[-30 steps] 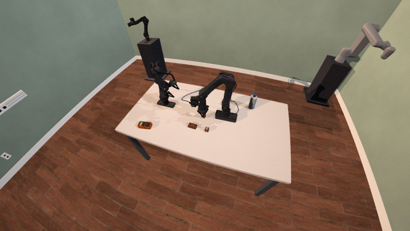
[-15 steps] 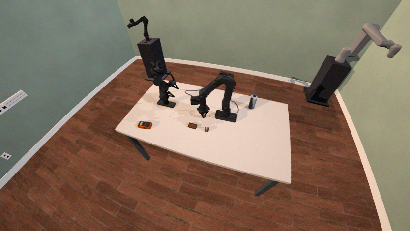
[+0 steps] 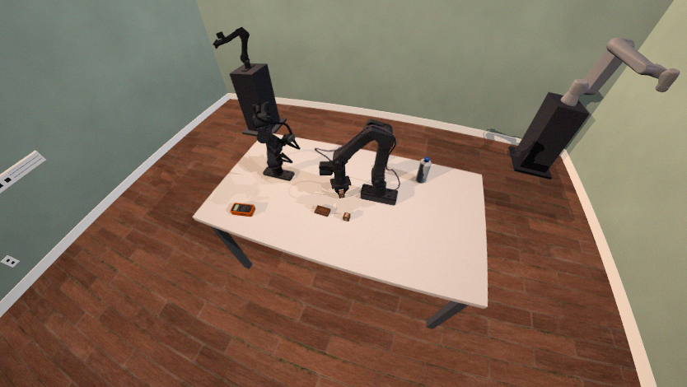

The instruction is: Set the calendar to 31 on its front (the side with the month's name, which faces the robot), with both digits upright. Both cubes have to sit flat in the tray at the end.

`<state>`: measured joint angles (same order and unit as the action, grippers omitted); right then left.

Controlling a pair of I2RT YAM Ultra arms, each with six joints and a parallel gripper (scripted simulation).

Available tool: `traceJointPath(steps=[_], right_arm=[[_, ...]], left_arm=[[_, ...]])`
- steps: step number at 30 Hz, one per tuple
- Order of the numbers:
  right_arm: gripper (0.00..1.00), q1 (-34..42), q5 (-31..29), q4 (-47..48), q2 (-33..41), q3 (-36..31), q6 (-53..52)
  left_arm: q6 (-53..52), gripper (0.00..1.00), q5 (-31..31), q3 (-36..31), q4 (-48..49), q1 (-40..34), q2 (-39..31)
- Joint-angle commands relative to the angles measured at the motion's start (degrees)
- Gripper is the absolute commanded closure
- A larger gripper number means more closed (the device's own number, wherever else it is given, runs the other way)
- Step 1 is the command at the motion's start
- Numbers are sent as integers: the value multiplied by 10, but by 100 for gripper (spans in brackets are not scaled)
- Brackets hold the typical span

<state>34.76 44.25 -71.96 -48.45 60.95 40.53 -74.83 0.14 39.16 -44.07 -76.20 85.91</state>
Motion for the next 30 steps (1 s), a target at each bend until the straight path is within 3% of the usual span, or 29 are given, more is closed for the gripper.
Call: traceJointPath(steps=[1,30], right_arm=[[0,-4,8,1,-3,15,1],[0,-4,8,1,-3,15,1]], left_arm=[[-15,74,-8,17,-12,4,-6],[-15,74,-9,-16,39,4,15]])
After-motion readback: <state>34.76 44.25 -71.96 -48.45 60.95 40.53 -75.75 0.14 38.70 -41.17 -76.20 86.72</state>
